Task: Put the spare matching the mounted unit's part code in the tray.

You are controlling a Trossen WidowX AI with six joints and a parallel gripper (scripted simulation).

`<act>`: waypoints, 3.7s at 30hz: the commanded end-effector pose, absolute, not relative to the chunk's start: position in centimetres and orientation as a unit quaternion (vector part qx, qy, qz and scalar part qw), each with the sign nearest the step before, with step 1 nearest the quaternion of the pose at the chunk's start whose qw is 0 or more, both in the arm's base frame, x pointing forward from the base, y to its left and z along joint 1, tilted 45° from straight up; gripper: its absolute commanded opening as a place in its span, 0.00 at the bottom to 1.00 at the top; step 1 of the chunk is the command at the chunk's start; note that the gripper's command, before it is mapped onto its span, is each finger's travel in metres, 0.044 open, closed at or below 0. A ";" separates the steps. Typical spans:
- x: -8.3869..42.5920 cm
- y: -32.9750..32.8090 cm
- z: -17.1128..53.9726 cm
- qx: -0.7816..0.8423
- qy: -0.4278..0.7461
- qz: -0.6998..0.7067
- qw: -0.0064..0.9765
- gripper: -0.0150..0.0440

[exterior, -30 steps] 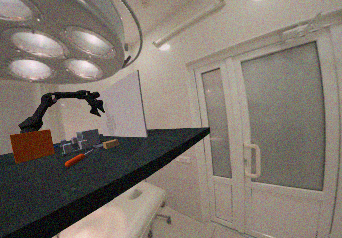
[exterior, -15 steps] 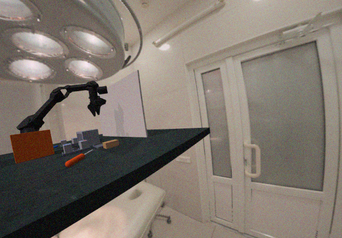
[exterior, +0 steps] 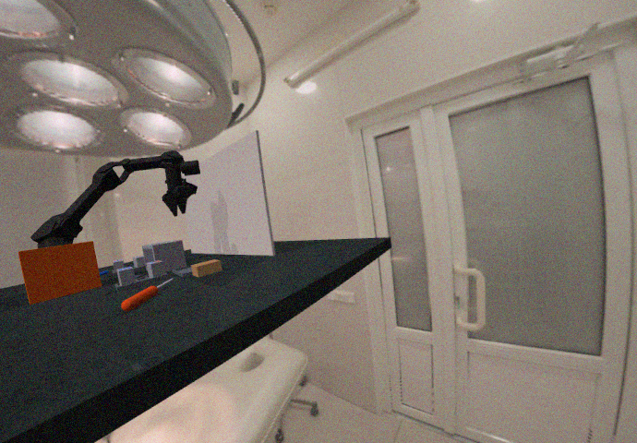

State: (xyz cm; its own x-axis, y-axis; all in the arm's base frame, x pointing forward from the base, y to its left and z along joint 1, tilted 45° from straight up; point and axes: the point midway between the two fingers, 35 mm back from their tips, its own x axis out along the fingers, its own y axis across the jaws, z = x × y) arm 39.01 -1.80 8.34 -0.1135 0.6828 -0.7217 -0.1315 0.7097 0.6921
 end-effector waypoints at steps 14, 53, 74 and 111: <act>28.0 8.7 17.5 -0.062 0.504 0.555 0.659 1.00; 15.0 17.6 16.1 -0.269 0.278 0.702 0.597 0.76; 14.6 20.0 13.6 -0.271 0.278 0.702 0.597 0.76; 13.6 22.4 11.4 -0.266 0.274 0.705 0.598 0.51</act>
